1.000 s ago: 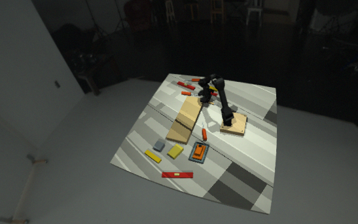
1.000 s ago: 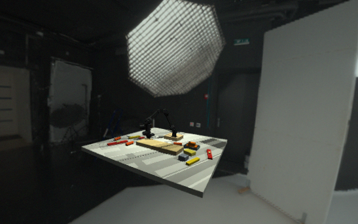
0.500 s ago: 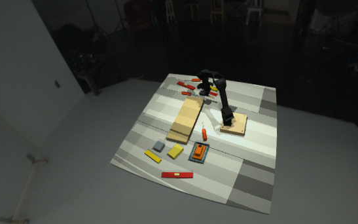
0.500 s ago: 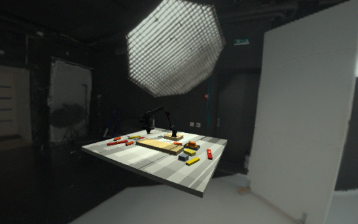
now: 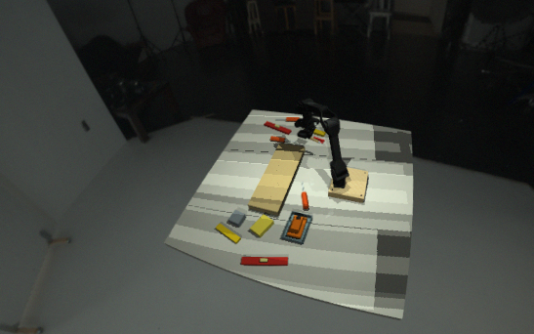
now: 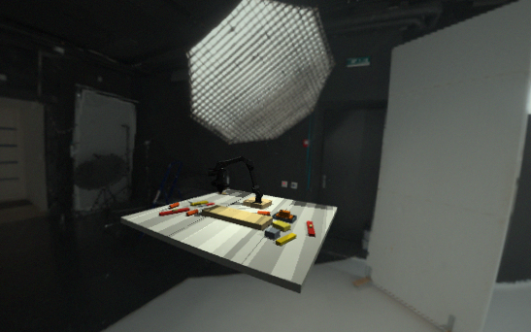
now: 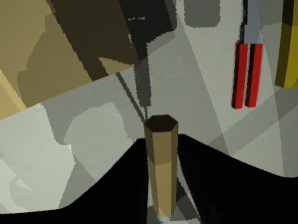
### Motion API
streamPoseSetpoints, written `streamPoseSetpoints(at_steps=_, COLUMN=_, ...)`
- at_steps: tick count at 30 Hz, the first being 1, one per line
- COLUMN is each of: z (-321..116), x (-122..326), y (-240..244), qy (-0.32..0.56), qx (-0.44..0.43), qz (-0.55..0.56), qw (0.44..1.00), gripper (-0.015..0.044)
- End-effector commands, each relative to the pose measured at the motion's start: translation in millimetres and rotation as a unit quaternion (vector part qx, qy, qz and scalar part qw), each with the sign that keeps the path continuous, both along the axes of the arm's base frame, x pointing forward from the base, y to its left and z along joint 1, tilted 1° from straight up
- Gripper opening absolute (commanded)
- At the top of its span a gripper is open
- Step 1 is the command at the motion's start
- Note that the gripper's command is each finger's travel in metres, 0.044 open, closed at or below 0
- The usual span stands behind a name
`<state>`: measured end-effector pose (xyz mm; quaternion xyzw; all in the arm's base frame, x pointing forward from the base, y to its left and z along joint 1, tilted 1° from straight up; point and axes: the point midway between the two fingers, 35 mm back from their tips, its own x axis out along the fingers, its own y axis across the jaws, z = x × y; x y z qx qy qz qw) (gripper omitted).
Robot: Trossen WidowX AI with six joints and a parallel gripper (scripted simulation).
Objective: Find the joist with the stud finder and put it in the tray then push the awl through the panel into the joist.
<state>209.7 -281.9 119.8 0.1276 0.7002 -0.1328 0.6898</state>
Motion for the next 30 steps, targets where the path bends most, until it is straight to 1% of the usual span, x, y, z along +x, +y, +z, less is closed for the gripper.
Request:
streamPoseSetpoints(at_steps=1, z=11, x=-7, y=-1, qy=-0.034, qx=-0.019, qz=-0.027, qw=0.999, gripper=0.0000)
streamPoseSetpoints(at_steps=15, z=36, x=-30, y=-5, qy=-0.152, qx=-0.085, qz=-0.113, qw=0.978, gripper=0.0000)
streamPoseSetpoints(at_steps=30, z=63, x=-55, y=-2, qy=-0.271, qx=-0.159, qz=-0.181, qw=0.932, gripper=0.0000)
